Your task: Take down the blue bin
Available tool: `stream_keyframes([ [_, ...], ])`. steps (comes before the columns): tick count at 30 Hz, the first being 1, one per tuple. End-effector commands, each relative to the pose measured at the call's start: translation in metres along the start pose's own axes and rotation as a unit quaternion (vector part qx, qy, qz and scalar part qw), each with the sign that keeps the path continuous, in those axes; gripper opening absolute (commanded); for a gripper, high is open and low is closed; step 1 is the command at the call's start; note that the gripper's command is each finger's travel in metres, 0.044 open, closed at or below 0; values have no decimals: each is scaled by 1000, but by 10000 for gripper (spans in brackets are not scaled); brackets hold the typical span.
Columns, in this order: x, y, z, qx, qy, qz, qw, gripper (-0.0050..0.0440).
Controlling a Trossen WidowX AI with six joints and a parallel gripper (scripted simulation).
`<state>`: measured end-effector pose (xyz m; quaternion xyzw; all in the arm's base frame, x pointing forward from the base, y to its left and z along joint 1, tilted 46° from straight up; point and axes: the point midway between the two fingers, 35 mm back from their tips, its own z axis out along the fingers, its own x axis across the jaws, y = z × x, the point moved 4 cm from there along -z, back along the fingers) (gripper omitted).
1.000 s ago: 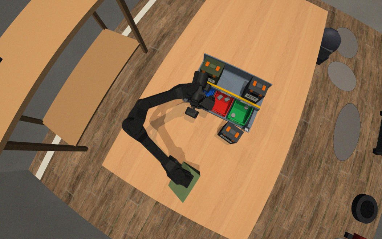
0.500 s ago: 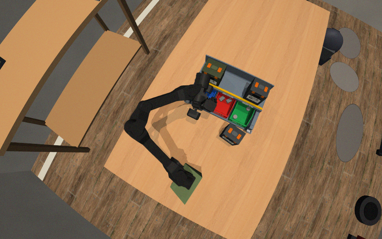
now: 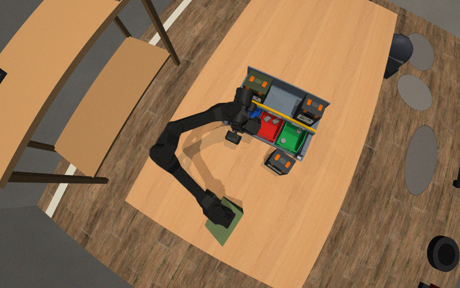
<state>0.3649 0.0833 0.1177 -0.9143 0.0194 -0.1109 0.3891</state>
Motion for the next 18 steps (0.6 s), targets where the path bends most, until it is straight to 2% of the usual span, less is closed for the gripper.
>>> stream_keyframes([
  [1,2,-3,-4,1,6,-5,1000,0],
  [13,2,-3,-4,1,6,-5,1000,0],
  [18,4,-3,-12,0,6,-5,1000,0],
])
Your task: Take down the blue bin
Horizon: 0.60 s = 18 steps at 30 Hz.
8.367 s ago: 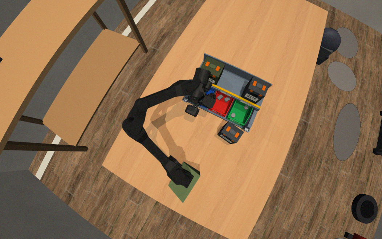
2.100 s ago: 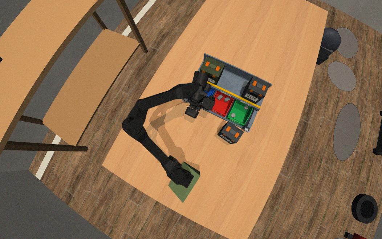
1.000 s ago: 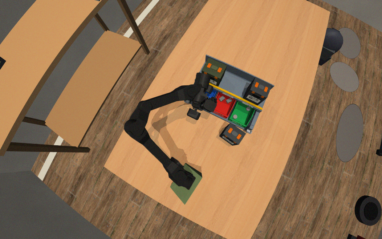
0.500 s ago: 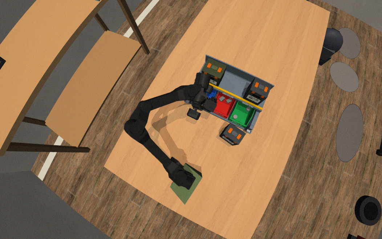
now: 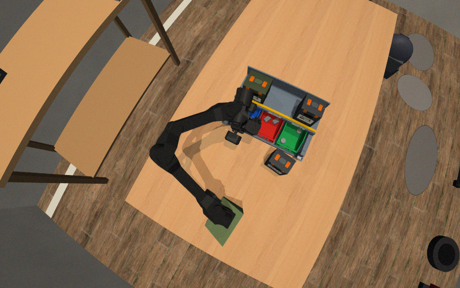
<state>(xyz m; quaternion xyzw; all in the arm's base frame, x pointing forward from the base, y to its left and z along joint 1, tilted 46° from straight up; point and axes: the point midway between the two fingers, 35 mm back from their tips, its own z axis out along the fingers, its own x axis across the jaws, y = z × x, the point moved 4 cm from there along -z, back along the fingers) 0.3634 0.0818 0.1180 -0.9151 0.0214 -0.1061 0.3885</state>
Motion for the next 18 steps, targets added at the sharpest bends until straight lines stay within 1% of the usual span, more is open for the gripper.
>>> stream_keyframes([
  [1,5,-4,-10,2,10,-9,1000,0],
  [13,3,-3,-10,1,6,-5,1000,0],
  [18,6,-4,-18,2,10,-9,1000,0],
])
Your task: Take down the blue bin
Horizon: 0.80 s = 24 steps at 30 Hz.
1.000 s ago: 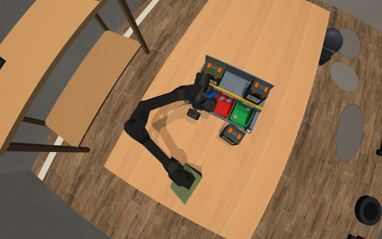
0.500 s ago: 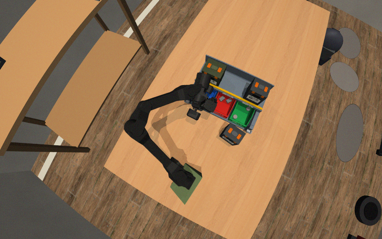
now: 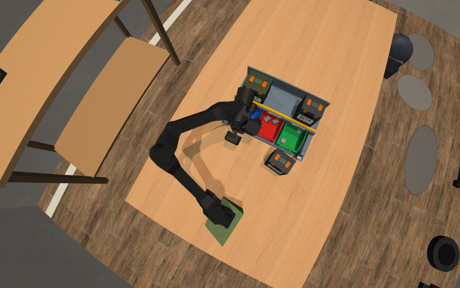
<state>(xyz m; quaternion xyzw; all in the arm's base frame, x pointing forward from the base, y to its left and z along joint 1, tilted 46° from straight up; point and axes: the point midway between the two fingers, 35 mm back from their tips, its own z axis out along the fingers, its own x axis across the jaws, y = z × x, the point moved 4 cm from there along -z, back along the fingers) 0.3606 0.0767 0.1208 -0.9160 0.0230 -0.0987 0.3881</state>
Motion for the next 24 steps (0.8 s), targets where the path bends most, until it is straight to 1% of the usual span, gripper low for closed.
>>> stream_keyframes([
  [1,7,-6,-12,3,17,-13,1000,0],
  [11,7,-6,-12,3,17,-13,1000,0],
  [12,6,-5,-11,1,12,-9,1000,0],
  [16,11,-7,-19,2,17,-14,1000,0],
  [24,11,-7,-19,2,17,-14,1000,0],
])
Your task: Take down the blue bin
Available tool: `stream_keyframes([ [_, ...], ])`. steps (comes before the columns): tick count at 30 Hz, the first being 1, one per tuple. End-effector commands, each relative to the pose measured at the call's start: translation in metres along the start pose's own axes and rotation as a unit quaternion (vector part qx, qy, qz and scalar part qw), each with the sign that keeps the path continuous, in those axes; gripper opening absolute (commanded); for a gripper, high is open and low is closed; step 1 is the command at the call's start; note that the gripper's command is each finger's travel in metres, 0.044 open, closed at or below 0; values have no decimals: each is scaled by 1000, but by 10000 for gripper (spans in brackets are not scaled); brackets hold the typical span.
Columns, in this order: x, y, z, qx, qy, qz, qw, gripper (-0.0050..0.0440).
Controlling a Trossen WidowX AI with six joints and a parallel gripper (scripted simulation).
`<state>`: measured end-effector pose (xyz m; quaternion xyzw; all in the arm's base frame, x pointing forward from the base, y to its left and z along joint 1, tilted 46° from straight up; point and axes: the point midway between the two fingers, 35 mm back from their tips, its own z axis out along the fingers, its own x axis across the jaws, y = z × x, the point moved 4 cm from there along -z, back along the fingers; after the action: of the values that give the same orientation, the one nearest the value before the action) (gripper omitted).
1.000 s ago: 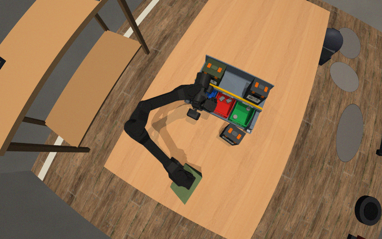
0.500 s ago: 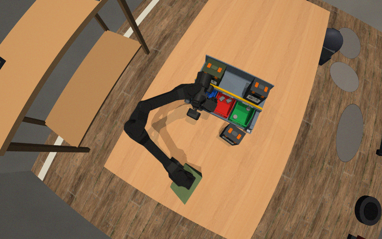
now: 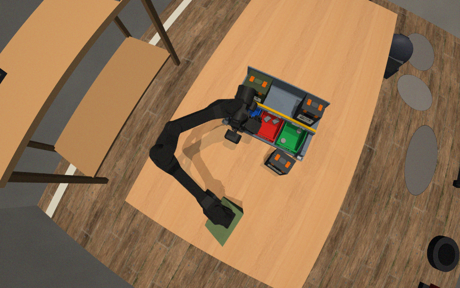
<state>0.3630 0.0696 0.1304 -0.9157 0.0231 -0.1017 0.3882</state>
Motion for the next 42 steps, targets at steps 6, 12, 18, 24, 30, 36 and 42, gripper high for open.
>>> stream_keyframes([
  [6,4,-5,-6,1,10,-9,1000,0],
  [12,7,-6,-7,2,14,-13,1000,0],
  [18,7,-6,-7,2,14,-13,1000,0],
  [24,6,-5,-6,2,12,-10,1000,0],
  [30,7,-6,-6,2,14,-13,1000,0],
  [36,7,-6,-6,2,14,-13,1000,0],
  [42,6,-5,-5,2,13,-12,1000,0],
])
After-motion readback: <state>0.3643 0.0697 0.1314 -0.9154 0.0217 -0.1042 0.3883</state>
